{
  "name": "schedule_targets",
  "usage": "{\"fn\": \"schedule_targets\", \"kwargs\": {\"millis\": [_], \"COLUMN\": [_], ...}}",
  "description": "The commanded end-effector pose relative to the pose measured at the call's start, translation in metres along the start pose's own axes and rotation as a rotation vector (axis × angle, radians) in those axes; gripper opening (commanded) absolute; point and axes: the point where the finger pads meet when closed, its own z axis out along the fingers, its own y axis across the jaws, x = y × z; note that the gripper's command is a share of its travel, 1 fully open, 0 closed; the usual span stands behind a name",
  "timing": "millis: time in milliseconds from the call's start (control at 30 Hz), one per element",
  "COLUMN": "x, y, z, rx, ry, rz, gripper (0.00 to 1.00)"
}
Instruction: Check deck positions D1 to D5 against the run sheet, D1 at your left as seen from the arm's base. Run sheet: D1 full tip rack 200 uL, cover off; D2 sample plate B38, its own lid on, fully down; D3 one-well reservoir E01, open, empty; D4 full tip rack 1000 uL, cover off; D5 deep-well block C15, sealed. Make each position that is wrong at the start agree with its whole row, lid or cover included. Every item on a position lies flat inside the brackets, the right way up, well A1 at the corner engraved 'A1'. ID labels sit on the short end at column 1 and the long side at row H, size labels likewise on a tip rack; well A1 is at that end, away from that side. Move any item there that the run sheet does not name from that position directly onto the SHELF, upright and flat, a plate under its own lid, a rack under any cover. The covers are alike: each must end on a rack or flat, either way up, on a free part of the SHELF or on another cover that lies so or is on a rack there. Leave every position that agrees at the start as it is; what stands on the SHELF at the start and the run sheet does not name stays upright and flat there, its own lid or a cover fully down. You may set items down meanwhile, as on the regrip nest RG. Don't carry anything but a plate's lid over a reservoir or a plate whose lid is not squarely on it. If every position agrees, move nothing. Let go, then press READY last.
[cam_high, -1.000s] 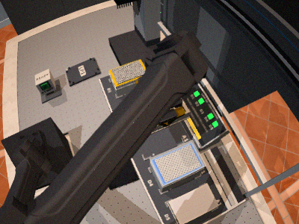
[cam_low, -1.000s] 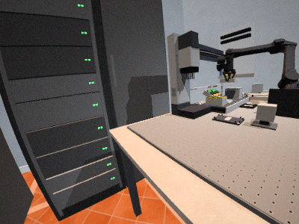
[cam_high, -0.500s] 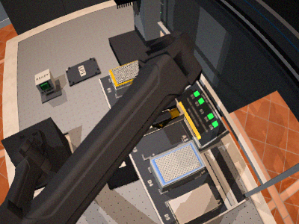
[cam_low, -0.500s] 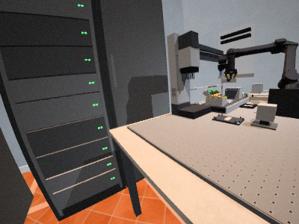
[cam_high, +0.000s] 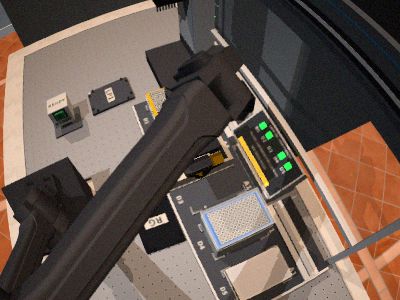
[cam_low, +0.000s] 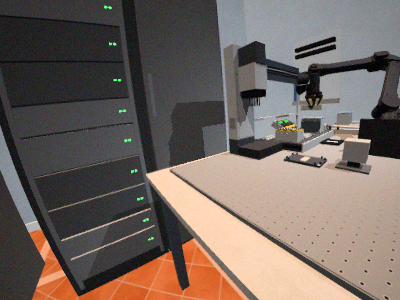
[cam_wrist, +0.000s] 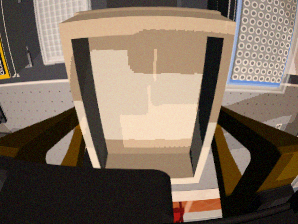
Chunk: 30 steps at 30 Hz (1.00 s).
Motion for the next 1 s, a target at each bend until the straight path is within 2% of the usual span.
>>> {"fn": "schedule_targets", "kwargs": {"millis": [0, 367, 467, 500, 967], "x": [0.008, 0.034, 0.030, 0.038, 0.069], "y": [0.000, 0.000, -0.006, -0.001, 0.000], "z": [-0.011, -0.010, -0.011, -0.008, -0.008], "rx": [-0.006, -0.005, -0.011, -0.004, -0.005], "ry": [-0.021, -0.019, -0.018, -0.016, -0.017], "rz": [0.006, 0.006, 0.029, 0.010, 0.006], "gripper": [0.00, 0.00, 0.00, 0.00, 0.00]}}
